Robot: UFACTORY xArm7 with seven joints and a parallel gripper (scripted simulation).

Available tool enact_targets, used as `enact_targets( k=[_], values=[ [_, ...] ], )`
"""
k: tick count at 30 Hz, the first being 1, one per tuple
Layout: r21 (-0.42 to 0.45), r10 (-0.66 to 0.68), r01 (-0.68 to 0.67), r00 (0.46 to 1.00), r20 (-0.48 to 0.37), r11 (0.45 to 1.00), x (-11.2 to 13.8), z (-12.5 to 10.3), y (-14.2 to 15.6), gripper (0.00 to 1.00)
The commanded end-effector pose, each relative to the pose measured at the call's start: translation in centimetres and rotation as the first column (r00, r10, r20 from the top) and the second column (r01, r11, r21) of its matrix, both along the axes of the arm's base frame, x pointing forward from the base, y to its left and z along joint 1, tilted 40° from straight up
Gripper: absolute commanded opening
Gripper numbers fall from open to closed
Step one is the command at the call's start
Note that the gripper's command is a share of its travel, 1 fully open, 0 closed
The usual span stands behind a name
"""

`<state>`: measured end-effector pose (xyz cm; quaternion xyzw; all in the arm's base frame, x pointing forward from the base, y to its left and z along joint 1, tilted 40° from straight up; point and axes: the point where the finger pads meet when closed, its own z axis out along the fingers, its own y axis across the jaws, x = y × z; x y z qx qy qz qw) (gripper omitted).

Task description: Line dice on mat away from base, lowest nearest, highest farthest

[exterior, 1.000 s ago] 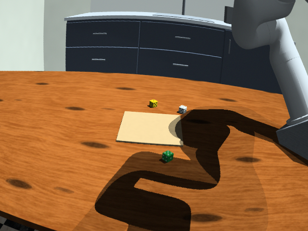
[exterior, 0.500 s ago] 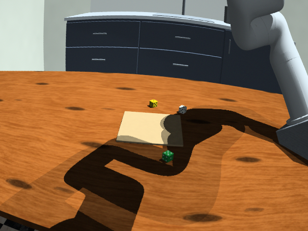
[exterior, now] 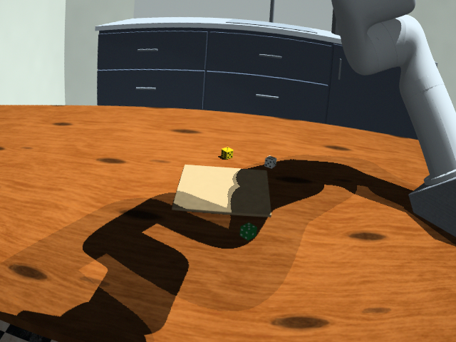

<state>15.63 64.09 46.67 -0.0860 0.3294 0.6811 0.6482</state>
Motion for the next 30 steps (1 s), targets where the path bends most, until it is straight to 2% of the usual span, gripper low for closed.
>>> enact_targets(
  k=[1, 9, 10, 21, 22, 30],
  values=[
    [0.059, -0.063, 0.068, 0.995, -0.073, 0.996, 3.6, 2.5, -2.4, 1.0],
    [0.059, -0.063, 0.068, 0.995, -0.073, 0.996, 3.6, 2.5, -2.4, 1.0],
    [0.12, -0.129, 0.151, 0.976, -0.174, 0.981, 7.8, 4.5, -5.7, 1.0],
    [0.12, -0.129, 0.151, 0.976, -0.174, 0.981, 7.8, 4.5, -5.7, 1.0],
    [0.176, -0.182, 0.236, 0.943, -0.279, 0.956, 11.8, 6.0, -9.4, 1.0],
    [0.176, -0.182, 0.236, 0.943, -0.279, 0.956, 11.8, 6.0, -9.4, 1.0]
  ],
)
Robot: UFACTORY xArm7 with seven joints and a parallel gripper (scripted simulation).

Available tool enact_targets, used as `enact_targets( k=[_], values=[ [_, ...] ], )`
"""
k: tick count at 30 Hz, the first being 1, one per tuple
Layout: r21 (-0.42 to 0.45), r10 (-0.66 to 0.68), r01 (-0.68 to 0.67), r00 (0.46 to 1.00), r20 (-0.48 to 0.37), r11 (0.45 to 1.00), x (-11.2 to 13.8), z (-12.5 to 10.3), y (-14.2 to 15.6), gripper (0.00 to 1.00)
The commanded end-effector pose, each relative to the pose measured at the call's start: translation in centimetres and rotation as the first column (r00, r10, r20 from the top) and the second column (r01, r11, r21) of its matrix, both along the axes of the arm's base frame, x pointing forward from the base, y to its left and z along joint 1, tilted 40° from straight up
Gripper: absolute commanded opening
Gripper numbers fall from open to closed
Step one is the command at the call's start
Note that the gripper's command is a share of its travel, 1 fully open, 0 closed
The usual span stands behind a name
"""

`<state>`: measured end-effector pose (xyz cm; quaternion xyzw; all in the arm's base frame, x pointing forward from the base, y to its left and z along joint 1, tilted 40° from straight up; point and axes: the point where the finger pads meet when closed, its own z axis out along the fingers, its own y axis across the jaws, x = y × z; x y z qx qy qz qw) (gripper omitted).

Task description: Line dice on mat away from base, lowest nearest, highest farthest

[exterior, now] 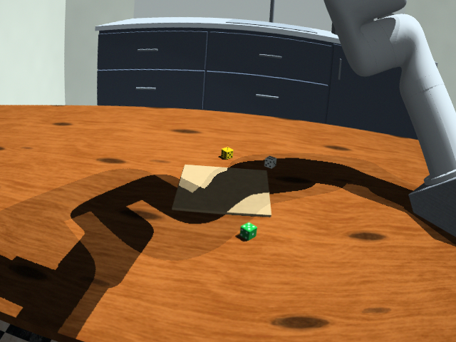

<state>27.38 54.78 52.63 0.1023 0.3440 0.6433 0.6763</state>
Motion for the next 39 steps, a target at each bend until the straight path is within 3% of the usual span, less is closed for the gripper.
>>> enact_targets(
  k=[1, 6, 7, 19, 20, 32, 33, 39],
  values=[
    [0.005, 0.001, -0.001, 1.0, -0.011, 1.0, 0.1, 0.1, -0.1, 1.0],
    [0.005, 0.001, -0.001, 1.0, -0.011, 1.0, 0.1, 0.1, -0.1, 1.0],
    [0.083, -0.065, 0.074, 0.992, -0.11, 0.994, 3.7, 1.1, -4.2, 1.0],
    [0.083, -0.065, 0.074, 0.992, -0.11, 0.994, 3.7, 1.1, -4.2, 1.0],
    [0.157, -0.118, 0.153, 0.97, -0.212, 0.976, 7.0, 1.7, -8.5, 1.0],
    [0.157, -0.118, 0.153, 0.97, -0.212, 0.976, 7.0, 1.7, -8.5, 1.0],
    [0.224, -0.157, 0.234, 0.936, -0.314, 0.946, 9.8, 1.8, -12.9, 1.0],
    [0.224, -0.157, 0.234, 0.936, -0.314, 0.946, 9.8, 1.8, -12.9, 1.0]
  ],
)
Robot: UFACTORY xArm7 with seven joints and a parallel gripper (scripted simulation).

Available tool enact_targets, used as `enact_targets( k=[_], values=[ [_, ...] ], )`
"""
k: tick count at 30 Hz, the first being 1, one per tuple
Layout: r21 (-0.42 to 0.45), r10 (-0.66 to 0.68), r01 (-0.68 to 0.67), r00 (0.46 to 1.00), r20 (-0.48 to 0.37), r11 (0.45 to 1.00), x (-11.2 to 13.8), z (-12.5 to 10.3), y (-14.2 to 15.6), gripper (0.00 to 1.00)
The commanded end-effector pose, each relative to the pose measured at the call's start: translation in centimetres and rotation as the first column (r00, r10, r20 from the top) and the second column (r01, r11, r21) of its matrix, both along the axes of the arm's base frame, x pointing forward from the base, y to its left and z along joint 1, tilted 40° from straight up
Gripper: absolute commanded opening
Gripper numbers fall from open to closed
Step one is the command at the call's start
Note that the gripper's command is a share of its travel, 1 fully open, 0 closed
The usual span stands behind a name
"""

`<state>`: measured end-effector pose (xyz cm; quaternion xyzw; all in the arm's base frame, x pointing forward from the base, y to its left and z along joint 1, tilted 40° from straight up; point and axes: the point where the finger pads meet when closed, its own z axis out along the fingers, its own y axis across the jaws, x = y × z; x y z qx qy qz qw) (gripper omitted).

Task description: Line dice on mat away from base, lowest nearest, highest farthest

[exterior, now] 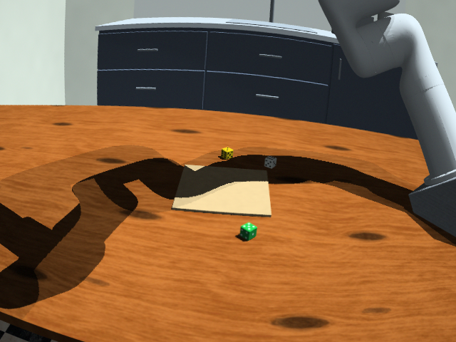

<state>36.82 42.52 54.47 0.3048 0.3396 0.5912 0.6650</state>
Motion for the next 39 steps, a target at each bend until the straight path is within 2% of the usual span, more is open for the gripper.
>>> enact_targets(
  k=[1, 6, 7, 19, 20, 35, 36, 39],
  values=[
    [0.016, -0.004, 0.004, 1.0, -0.022, 1.0, 0.3, 0.0, -0.6, 1.0],
    [0.016, -0.004, 0.004, 1.0, -0.022, 1.0, 0.3, 0.0, -0.6, 1.0],
    [0.104, -0.059, 0.071, 0.992, -0.116, 0.992, 2.6, -0.4, -5.1, 1.0],
    [0.104, -0.059, 0.071, 0.992, -0.116, 0.992, 2.6, -0.4, -5.1, 1.0],
    [0.186, -0.102, 0.142, 0.972, -0.21, 0.972, 4.4, -1.2, -9.4, 1.0],
    [0.186, -0.102, 0.142, 0.972, -0.21, 0.972, 4.4, -1.2, -9.4, 1.0],
    [0.262, -0.131, 0.214, 0.944, -0.302, 0.941, 5.8, -2.3, -13.5, 1.0],
    [0.262, -0.131, 0.214, 0.944, -0.302, 0.941, 5.8, -2.3, -13.5, 1.0]
  ],
)
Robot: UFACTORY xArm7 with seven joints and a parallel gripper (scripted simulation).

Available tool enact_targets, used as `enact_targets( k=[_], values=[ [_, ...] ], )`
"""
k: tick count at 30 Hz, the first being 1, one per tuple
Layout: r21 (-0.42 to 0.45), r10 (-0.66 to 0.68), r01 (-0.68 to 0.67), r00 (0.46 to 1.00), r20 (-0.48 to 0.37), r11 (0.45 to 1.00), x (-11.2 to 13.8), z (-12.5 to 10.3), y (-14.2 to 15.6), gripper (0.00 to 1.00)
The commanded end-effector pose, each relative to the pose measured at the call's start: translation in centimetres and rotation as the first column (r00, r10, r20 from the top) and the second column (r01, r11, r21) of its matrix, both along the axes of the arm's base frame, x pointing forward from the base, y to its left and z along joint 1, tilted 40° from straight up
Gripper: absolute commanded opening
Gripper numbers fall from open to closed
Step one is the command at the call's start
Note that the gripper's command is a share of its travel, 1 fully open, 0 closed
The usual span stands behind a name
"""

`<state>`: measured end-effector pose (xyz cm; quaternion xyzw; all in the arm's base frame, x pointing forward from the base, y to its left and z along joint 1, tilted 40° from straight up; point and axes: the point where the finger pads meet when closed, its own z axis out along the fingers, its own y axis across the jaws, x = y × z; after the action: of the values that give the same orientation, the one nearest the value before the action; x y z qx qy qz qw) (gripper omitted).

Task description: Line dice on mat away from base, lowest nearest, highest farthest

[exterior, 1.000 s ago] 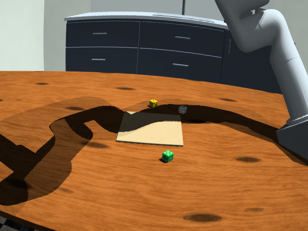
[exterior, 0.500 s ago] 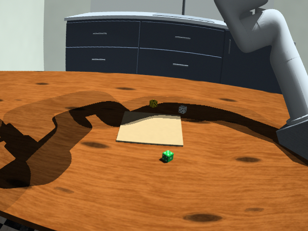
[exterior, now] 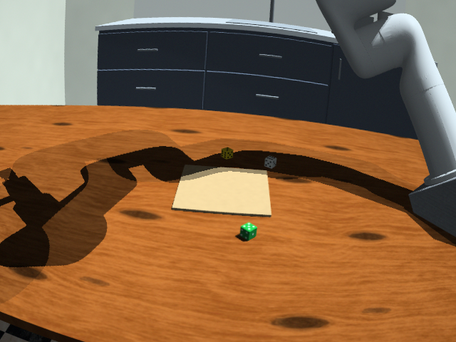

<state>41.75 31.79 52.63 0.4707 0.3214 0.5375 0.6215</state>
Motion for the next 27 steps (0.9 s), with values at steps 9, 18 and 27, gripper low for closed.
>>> enact_targets(
  k=[9, 18, 27],
  values=[
    [0.062, -0.034, 0.037, 0.998, -0.05, 0.997, 0.8, -0.4, -2.8, 1.0],
    [0.15, -0.078, 0.098, 0.988, -0.135, 0.984, 1.7, -1.8, -6.6, 1.0],
    [0.289, -0.128, 0.21, 0.952, -0.279, 0.934, 2.2, -4.7, -12.6, 1.0]
  ],
)
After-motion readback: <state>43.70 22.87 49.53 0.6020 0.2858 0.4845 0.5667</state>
